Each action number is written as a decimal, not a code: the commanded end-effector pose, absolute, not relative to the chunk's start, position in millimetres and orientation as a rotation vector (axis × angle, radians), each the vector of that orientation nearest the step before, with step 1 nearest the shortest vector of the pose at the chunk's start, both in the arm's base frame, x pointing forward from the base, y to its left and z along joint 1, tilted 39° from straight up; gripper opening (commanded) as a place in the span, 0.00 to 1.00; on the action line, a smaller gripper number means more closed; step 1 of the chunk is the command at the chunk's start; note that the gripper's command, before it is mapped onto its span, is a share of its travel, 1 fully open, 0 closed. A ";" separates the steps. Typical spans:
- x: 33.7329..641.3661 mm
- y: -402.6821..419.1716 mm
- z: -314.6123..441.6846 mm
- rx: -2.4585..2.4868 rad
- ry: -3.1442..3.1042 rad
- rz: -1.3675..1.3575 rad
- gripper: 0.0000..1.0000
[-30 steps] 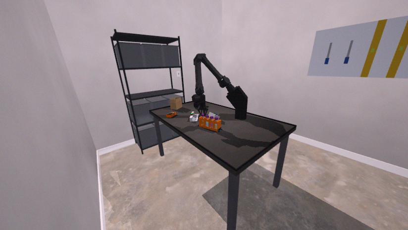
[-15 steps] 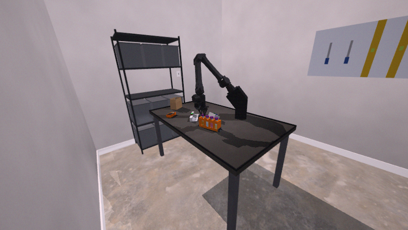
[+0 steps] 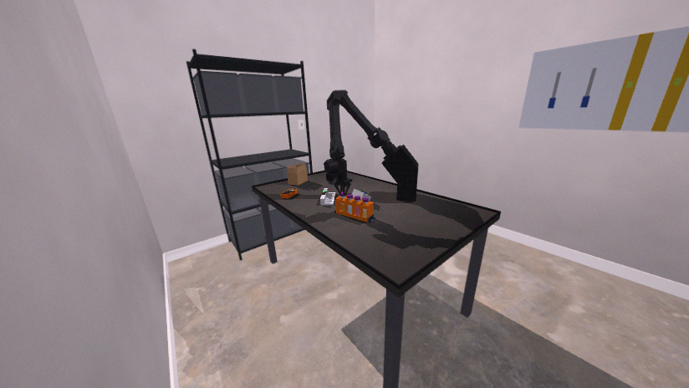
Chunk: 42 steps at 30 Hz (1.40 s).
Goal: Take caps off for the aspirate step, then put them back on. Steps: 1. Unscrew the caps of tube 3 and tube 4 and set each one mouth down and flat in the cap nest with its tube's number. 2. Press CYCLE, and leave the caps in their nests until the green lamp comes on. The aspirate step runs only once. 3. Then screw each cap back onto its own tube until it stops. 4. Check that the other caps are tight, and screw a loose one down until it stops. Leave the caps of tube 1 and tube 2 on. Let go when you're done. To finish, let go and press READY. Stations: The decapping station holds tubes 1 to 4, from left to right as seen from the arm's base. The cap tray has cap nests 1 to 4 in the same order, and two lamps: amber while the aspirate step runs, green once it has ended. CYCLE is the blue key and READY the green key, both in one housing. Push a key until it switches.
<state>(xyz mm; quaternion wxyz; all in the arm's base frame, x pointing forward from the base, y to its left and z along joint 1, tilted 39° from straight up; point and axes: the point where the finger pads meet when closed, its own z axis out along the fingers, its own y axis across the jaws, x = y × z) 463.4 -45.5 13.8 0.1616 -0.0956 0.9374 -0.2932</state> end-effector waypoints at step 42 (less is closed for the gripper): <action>470.5 -40.9 18.9 0.195 2.605 -0.717 0.49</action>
